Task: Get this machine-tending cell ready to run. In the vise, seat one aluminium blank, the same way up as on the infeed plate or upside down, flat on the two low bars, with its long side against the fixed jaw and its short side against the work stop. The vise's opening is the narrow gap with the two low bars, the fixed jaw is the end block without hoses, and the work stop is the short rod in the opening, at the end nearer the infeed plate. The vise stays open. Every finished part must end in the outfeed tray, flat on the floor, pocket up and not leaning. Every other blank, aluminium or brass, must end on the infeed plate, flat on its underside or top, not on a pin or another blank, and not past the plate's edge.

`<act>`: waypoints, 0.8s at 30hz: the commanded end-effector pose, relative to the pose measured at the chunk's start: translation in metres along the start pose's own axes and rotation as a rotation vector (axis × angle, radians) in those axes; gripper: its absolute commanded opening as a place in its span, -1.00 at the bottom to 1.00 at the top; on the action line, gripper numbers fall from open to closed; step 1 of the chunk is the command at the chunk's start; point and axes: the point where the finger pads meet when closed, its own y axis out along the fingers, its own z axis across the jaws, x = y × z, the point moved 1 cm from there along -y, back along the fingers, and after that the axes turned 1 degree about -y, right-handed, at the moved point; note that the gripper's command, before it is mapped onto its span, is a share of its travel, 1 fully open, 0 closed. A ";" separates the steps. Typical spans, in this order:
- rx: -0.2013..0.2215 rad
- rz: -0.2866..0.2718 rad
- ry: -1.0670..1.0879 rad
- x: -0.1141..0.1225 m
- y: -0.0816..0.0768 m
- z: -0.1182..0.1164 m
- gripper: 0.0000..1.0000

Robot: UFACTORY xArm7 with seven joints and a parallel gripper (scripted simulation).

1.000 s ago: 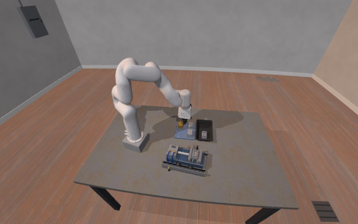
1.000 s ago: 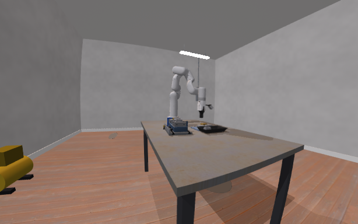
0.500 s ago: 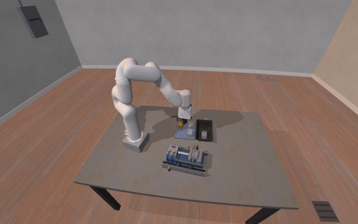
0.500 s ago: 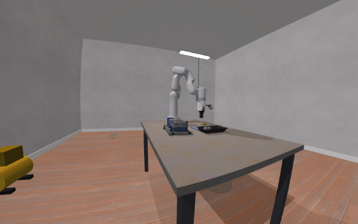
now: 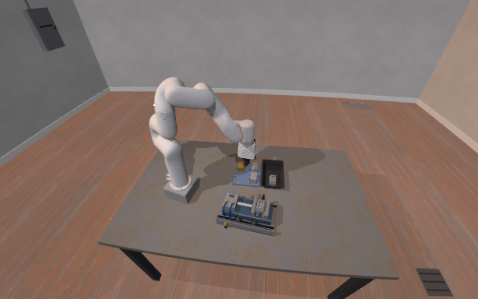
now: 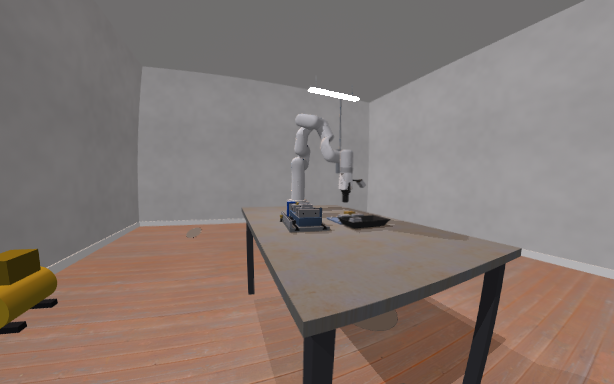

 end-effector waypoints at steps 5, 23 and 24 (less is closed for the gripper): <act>0.003 0.002 0.000 -0.001 -0.001 0.001 -1.00; 0.003 0.002 0.000 -0.001 -0.008 0.001 -1.00; 0.003 0.002 0.000 -0.001 -0.010 0.001 -1.00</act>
